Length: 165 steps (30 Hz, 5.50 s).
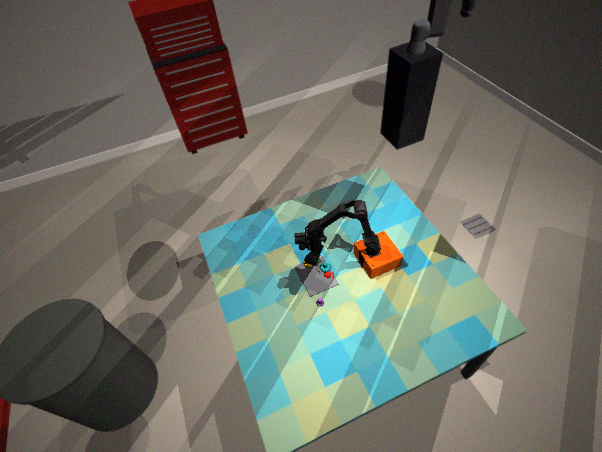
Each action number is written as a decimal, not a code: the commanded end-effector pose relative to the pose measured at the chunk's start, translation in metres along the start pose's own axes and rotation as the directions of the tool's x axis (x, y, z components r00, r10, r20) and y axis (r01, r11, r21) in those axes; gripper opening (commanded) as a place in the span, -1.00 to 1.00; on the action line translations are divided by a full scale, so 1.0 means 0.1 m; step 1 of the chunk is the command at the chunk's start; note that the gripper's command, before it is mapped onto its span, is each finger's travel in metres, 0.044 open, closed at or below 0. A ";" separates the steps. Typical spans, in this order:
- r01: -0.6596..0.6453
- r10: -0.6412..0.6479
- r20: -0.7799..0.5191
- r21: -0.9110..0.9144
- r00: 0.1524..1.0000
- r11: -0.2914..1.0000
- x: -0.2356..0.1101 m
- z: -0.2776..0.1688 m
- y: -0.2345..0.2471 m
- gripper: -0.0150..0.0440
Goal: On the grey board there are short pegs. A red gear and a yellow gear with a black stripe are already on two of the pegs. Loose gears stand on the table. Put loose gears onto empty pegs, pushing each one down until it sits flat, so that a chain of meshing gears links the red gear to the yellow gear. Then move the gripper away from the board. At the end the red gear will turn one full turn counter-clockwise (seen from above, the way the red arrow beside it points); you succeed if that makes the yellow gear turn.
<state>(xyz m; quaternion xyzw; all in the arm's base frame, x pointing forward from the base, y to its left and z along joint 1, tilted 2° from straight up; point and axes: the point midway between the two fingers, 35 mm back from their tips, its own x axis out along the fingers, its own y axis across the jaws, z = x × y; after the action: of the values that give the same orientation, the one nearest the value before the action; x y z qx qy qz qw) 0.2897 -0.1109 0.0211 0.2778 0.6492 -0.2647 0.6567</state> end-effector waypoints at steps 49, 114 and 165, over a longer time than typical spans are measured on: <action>0.006 -0.006 -0.001 -0.001 1.000 1.000 0.41 -0.01 -0.02 -0.49; 0.008 -0.008 -0.005 0.127 1.000 0.992 -0.45 -0.07 -0.03 1.00; -0.009 0.011 -0.020 0.127 1.000 0.992 -0.77 -1.93 1.73 1.00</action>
<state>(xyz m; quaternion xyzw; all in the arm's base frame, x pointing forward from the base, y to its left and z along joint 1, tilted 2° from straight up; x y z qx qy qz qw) 0.2875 0.1162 0.0947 0.3216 0.6349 -0.3024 0.6341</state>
